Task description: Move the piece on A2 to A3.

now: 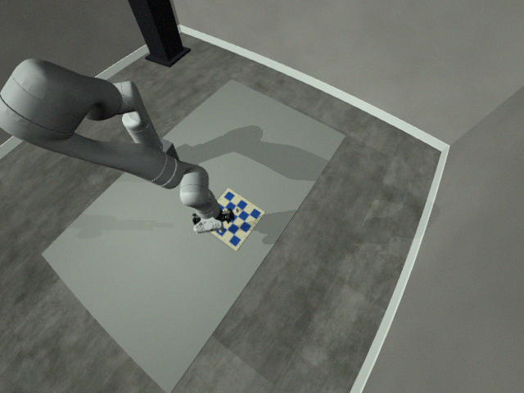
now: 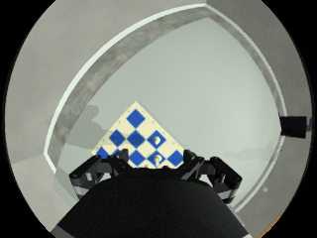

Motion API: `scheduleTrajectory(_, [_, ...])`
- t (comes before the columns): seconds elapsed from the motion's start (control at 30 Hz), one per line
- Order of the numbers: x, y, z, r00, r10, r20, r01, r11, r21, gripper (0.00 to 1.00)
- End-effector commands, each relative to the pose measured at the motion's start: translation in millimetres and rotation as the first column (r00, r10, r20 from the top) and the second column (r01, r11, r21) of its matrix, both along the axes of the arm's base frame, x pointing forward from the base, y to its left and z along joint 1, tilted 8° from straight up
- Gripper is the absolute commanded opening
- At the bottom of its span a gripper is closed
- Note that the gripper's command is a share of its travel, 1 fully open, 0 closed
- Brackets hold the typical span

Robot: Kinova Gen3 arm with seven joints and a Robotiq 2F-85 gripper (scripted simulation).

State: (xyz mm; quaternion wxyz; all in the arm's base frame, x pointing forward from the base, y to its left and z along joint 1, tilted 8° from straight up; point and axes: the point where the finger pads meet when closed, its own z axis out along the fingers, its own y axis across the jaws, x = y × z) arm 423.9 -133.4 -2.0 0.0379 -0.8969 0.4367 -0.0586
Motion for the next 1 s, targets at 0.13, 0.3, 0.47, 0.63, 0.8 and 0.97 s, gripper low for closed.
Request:
scheduleTrajectory(0.13, [-0.3,-0.9,9.1,1.000,-0.001,0.003,0.001,1.000,-0.001,1.00])
scheduleTrajectory(0.3, [-3.1,-1.2,28.5,1.000,-0.001,0.003,0.001,1.000,-0.001,1.00])
scheduleTrajectory(0.47, [-6.4,-1.6,51.9,1.000,-0.001,0.003,0.001,1.000,-0.002,1.00])
scheduleTrajectory(0.63, [-9.0,-1.8,69.8,1.000,-0.001,0.003,0.001,1.000,-0.002,1.00])
scheduleTrajectory(0.8, [-9.7,-1.9,75.1,1.000,-0.001,0.003,0.001,1.000,-0.002,1.00])
scheduleTrajectory(0.97, [-10.0,-1.9,76.6,1.000,-0.001,0.003,0.001,1.000,-0.001,1.00])
